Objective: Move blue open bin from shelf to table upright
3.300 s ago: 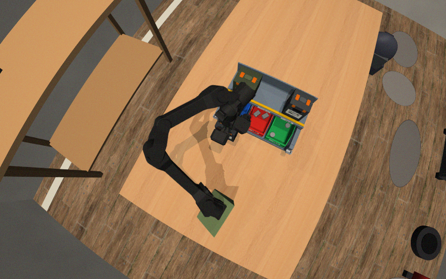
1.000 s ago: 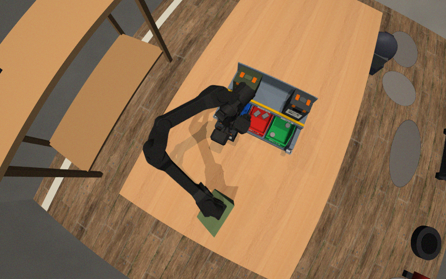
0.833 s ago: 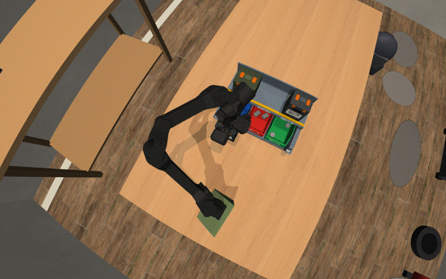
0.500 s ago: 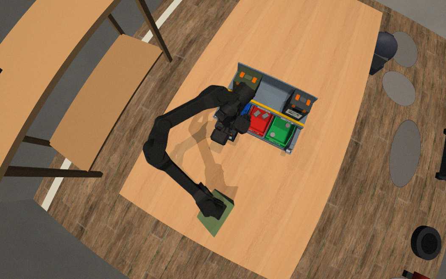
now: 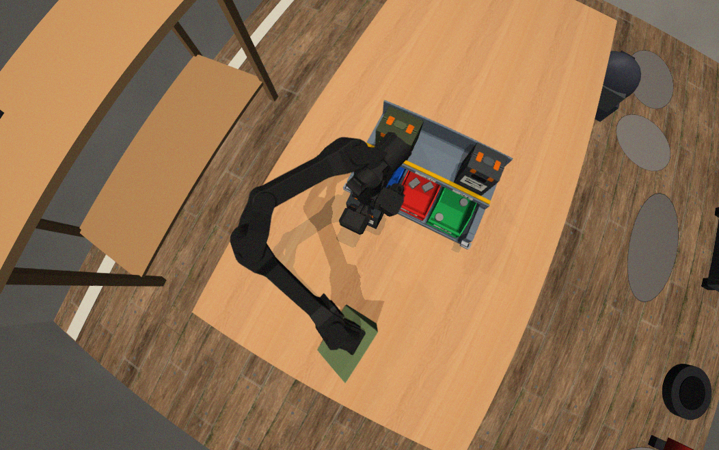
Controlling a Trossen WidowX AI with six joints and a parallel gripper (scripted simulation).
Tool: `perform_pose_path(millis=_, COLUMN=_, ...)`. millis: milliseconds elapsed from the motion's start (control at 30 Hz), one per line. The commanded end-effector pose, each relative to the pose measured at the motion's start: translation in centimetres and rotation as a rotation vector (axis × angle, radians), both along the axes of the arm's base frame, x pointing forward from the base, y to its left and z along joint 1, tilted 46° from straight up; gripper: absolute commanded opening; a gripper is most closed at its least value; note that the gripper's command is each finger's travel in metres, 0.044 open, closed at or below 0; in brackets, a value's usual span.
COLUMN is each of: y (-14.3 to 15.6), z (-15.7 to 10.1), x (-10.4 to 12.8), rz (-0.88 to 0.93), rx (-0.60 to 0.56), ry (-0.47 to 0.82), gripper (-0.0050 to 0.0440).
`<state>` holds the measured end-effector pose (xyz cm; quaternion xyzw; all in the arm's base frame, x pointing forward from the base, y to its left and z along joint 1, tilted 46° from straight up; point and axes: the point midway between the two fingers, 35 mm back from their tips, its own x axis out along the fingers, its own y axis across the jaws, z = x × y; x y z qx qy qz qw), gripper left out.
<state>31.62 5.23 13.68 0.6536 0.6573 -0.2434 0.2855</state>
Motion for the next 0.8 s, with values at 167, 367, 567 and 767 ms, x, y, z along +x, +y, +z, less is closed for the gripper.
perform_pose_path(millis=167, y=-0.88, z=1.02, x=0.16, rz=-0.027, rx=-0.007, ry=-0.034, gripper=0.0)
perform_pose_path(millis=367, y=-0.32, z=0.62, x=0.15, rz=-0.009, rx=-0.004, ry=-0.023, gripper=0.0)
perform_pose_path(millis=567, y=-0.88, z=1.02, x=0.16, rz=-0.027, rx=-0.007, ry=-0.034, gripper=0.0)
perform_pose_path(millis=767, y=-0.88, z=1.02, x=0.16, rz=-0.027, rx=-0.007, ry=-0.034, gripper=0.0)
